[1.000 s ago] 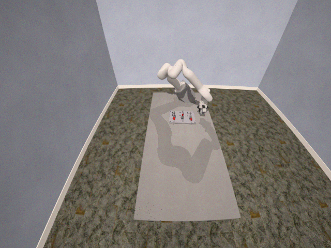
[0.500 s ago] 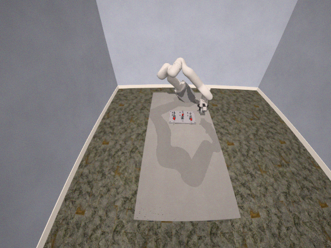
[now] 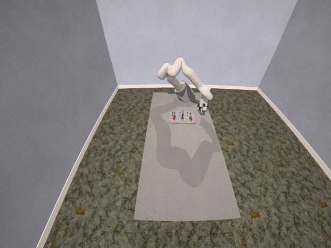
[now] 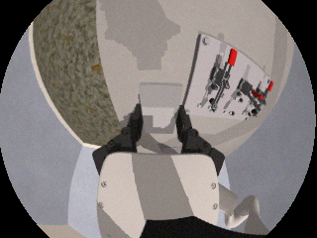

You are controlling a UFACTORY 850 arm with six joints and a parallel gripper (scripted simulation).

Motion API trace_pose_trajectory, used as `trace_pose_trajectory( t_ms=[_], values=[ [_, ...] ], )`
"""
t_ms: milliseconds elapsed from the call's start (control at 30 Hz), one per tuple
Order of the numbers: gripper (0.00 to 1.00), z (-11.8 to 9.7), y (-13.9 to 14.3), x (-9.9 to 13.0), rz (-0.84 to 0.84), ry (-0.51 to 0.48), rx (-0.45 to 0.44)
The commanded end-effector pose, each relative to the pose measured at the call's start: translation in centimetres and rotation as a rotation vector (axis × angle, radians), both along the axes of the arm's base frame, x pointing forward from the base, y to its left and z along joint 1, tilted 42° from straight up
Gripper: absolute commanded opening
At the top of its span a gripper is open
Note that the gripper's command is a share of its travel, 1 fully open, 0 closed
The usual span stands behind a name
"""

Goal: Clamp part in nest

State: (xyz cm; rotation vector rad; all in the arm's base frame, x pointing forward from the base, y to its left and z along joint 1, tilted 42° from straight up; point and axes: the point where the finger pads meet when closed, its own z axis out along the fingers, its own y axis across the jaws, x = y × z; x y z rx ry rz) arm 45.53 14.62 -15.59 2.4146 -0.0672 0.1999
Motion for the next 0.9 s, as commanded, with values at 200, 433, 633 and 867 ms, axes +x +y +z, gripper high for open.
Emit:
trace_pose_trajectory(
  t_ms=[200,433,633,867],
  values=[
    [0.00,0.05,0.10,0.07,-0.019,-0.019,0.005],
    [0.00,0.04,0.09,0.07,-0.032,-0.031,0.007],
    [0.00,-0.01,0.06,-0.01,-0.032,-0.031,0.007],
    [0.00,-0.22,-0.06,-0.29,-0.033,-0.031,0.007]
  ],
)
